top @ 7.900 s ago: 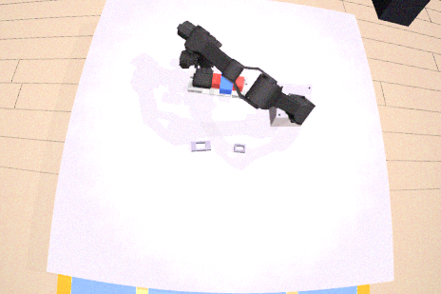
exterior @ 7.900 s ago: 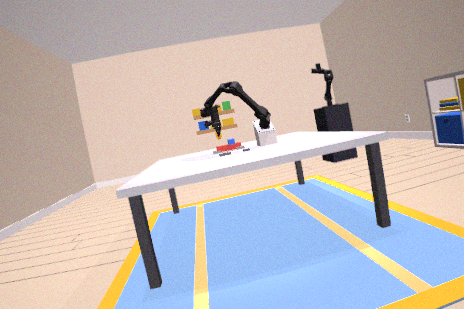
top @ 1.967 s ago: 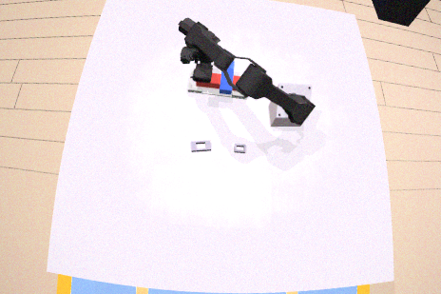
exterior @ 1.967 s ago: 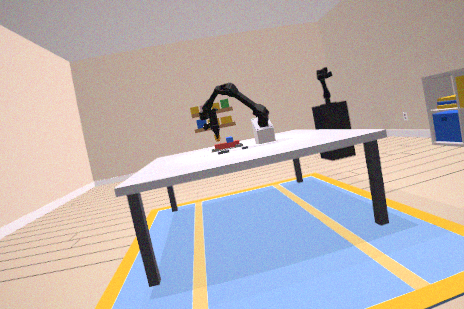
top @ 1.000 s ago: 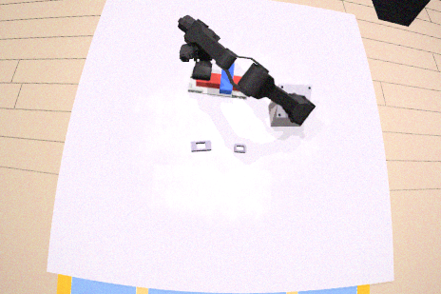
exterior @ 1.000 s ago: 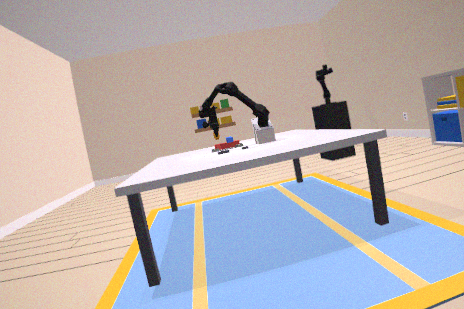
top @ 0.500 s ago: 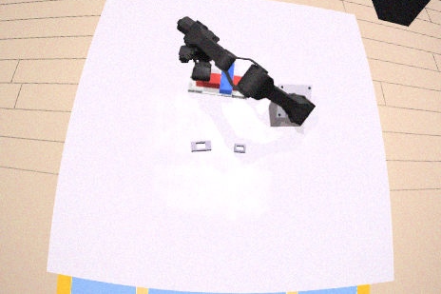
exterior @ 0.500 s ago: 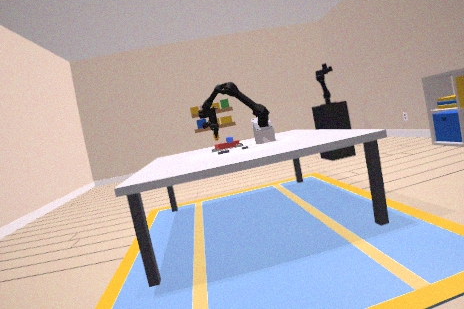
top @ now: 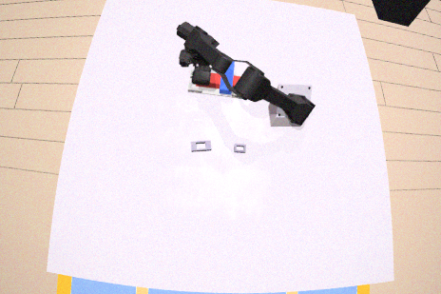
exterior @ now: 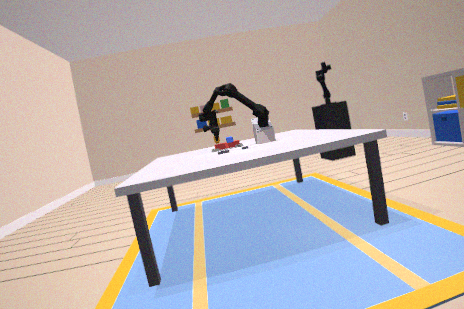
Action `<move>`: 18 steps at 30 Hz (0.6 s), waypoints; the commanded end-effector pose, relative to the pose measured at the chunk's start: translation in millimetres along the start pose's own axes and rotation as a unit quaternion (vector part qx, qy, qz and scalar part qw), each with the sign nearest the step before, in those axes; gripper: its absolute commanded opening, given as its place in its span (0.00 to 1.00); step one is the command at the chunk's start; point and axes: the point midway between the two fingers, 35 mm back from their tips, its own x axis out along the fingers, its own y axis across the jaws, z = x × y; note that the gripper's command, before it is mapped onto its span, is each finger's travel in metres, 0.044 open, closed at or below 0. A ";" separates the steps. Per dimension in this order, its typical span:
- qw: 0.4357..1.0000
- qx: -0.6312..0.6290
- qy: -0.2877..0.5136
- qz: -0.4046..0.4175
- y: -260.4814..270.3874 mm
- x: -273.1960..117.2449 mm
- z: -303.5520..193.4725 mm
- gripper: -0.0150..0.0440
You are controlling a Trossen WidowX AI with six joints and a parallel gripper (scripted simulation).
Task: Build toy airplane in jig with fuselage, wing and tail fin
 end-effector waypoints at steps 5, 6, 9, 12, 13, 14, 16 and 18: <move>1.000 0.006 0.005 0.005 0.3 10.3 -3.8 0.37; 1.000 0.006 0.005 0.005 0.4 10.3 -3.7 0.37; 1.000 0.006 0.005 0.005 0.4 10.2 -3.7 0.37; 1.000 0.006 0.005 0.005 0.4 10.2 -3.7 0.37; 1.000 0.006 0.005 0.005 0.4 10.2 -3.7 0.37; 1.000 0.006 0.005 0.005 0.4 10.2 -3.7 0.37; 1.000 0.006 0.005 0.005 0.4 10.3 -3.7 0.37; 1.000 0.003 0.005 0.003 0.2 9.1 -3.0 0.39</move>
